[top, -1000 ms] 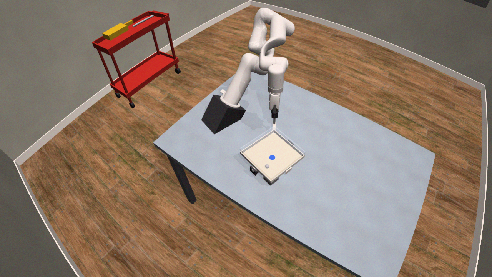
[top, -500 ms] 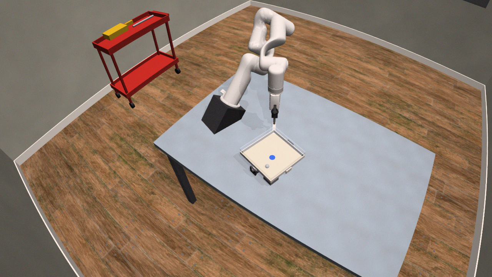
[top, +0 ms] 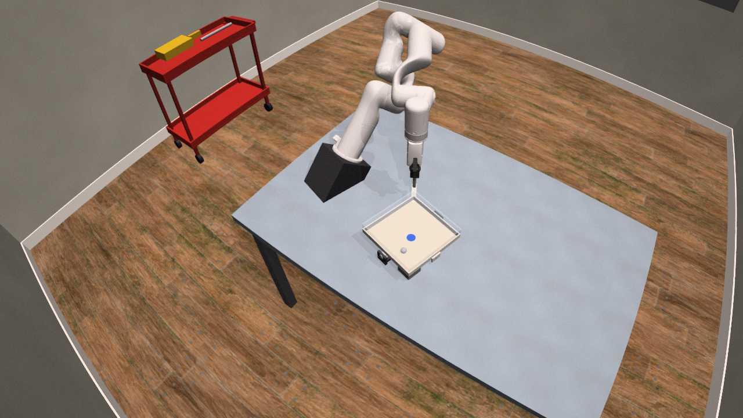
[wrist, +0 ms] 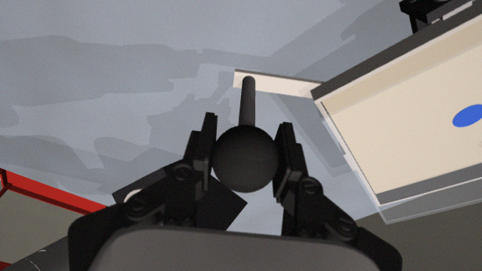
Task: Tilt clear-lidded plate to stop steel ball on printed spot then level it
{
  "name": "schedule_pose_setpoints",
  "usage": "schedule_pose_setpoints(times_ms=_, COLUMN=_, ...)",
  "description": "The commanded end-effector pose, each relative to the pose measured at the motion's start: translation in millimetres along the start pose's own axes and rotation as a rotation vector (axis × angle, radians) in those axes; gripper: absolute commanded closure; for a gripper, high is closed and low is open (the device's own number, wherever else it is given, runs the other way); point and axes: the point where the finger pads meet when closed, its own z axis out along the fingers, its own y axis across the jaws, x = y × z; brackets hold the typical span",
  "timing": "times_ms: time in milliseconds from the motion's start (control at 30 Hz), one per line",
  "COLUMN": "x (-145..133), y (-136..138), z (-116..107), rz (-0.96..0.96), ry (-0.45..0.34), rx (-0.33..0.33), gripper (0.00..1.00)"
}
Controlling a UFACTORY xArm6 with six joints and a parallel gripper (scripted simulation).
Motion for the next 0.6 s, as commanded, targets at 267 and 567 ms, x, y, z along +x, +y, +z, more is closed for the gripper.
schedule_pose_setpoints(times_ms=267, x=0.5, y=0.5, z=-0.5, rz=-0.001, ry=0.001, rx=-0.002, gripper=1.00)
schedule_pose_setpoints(times_ms=567, x=0.4, y=0.0, z=0.9, rz=-0.001, ry=0.001, rx=-0.002, gripper=1.00)
